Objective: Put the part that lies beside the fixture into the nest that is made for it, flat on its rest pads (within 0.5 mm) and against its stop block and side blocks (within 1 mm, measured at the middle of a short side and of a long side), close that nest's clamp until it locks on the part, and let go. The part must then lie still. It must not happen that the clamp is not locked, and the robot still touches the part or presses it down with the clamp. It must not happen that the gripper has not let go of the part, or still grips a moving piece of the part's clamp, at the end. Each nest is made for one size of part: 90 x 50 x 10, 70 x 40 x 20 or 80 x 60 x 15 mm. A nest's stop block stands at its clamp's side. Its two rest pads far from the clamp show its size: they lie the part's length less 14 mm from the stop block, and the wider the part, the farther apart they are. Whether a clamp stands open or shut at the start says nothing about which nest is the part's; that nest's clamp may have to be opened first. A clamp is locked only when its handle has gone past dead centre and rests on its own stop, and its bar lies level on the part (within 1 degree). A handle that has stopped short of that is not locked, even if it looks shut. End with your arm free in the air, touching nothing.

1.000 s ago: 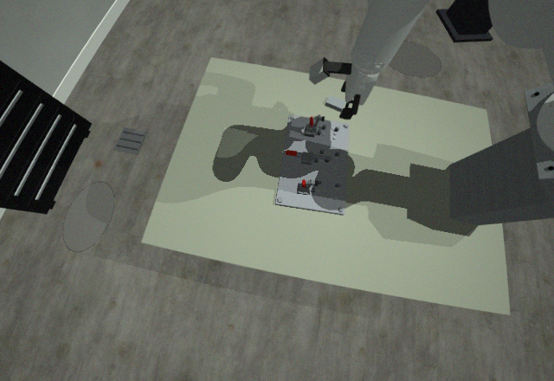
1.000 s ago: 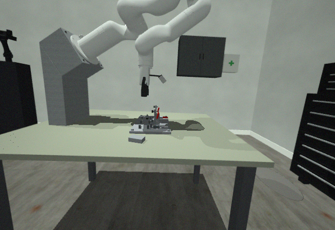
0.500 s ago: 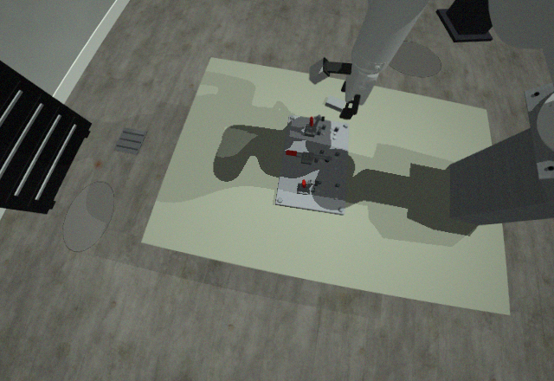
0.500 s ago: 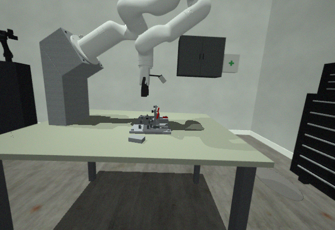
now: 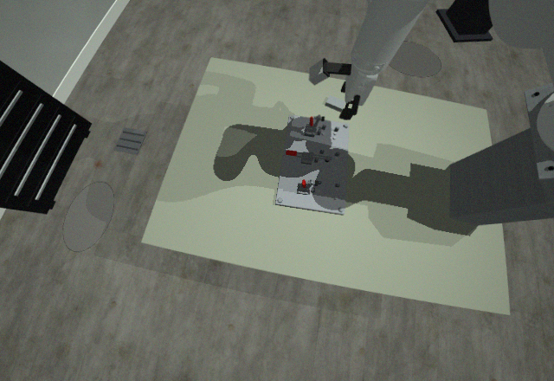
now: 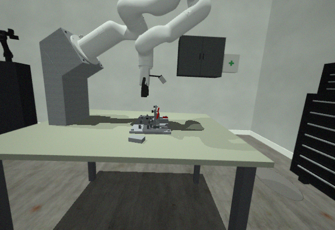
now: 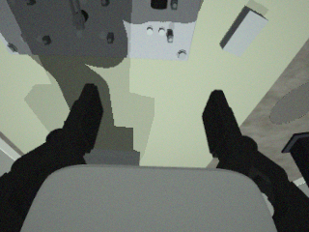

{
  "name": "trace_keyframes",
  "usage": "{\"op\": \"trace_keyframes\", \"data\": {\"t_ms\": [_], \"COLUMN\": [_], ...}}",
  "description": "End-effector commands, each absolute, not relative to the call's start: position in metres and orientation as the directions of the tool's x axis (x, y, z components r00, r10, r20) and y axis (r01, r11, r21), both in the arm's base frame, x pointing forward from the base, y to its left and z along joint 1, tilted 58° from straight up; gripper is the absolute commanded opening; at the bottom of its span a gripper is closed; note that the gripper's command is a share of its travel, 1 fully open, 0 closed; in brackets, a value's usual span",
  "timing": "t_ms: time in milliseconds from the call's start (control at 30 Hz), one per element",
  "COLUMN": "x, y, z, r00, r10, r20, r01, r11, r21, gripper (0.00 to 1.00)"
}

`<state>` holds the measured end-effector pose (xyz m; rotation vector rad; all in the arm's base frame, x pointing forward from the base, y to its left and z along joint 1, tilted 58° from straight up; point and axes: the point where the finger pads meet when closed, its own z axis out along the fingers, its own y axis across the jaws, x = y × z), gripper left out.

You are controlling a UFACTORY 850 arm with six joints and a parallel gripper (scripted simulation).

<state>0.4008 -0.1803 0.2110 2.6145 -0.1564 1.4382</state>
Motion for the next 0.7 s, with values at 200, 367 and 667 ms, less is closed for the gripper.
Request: {"op": "trace_keyframes", "data": {"t_ms": [200,367,667], "x": [0.401,0.400,0.398], "y": [-0.180,-0.182,-0.191], "z": [0.211,0.211,0.211], "r00": [0.534,0.534,0.534], "r10": [-0.017,-0.017,-0.017], "r20": [0.845,0.845,0.845], "r01": [-0.165,-0.165,-0.165], "r11": [-0.983,-0.983,-0.983], "r21": [0.084,0.084,0.084], "gripper": [1.00,1.00,1.00]}}
